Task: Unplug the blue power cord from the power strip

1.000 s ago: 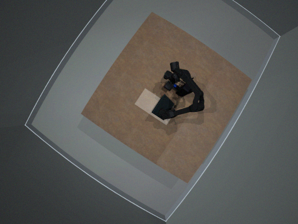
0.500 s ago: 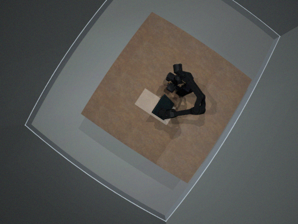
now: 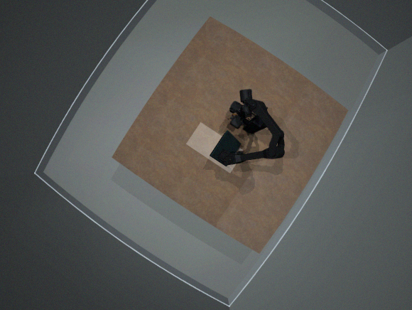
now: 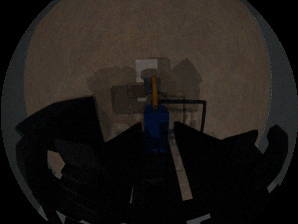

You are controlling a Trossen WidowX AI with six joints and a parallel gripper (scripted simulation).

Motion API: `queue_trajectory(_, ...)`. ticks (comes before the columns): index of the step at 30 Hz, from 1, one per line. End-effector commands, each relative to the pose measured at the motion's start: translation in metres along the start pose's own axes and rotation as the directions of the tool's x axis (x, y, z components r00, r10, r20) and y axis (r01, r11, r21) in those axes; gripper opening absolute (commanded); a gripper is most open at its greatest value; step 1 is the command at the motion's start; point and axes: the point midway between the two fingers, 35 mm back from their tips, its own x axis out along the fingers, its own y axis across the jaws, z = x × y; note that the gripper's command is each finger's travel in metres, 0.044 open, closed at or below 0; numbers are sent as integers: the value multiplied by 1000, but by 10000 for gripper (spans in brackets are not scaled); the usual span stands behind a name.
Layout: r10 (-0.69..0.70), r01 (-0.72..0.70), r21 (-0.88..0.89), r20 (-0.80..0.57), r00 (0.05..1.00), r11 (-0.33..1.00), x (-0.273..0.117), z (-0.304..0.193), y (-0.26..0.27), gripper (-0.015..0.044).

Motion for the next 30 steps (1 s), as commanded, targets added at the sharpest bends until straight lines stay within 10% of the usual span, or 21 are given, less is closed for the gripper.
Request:
queue_trajectory(1,5,-5,-8,-9,1000,1000,5,-2,2,160)
queue_trajectory(18,4,-4,0,-2,1000,1000,3,-1,1,2)
queue_trajectory(30,3,-3,-2,-1,1000,1000,2,14,-1,0)
